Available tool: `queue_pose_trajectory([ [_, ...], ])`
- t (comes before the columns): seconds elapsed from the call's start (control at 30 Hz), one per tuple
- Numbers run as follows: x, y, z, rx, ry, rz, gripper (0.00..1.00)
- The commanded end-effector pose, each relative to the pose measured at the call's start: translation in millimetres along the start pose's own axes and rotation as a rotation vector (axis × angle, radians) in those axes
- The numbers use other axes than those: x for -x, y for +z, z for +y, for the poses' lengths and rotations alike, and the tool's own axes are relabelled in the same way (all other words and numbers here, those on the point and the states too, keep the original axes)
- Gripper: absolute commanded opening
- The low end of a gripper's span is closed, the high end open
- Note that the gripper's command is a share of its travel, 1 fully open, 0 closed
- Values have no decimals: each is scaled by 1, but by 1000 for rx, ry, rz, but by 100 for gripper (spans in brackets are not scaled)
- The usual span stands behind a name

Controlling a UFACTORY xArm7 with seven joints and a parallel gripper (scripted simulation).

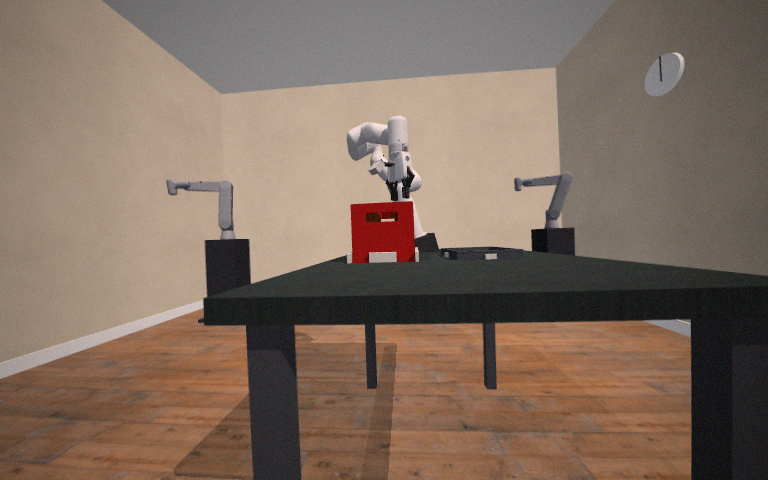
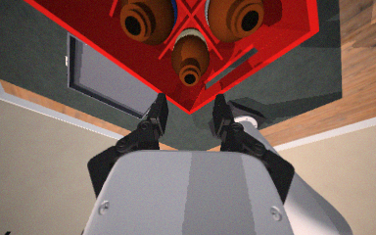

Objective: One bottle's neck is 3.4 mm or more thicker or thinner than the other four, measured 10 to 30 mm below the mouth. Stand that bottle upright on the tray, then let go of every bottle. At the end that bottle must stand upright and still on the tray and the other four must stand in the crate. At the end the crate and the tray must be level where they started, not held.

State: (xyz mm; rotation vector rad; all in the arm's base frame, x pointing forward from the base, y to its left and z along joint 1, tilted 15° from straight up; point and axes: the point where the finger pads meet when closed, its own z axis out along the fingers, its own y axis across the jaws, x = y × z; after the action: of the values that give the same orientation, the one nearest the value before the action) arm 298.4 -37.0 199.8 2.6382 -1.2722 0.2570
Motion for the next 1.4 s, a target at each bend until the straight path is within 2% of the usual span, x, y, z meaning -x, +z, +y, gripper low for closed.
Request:
queue_pose_trajectory([
  [0.0, -1, 4, -1, -3, 0, 2, 65],
  [0.6, -1, 24, -1, -3, 0, 2, 65],
  [1.37, -1, 32, -1, -3, 0, 2, 65],
])
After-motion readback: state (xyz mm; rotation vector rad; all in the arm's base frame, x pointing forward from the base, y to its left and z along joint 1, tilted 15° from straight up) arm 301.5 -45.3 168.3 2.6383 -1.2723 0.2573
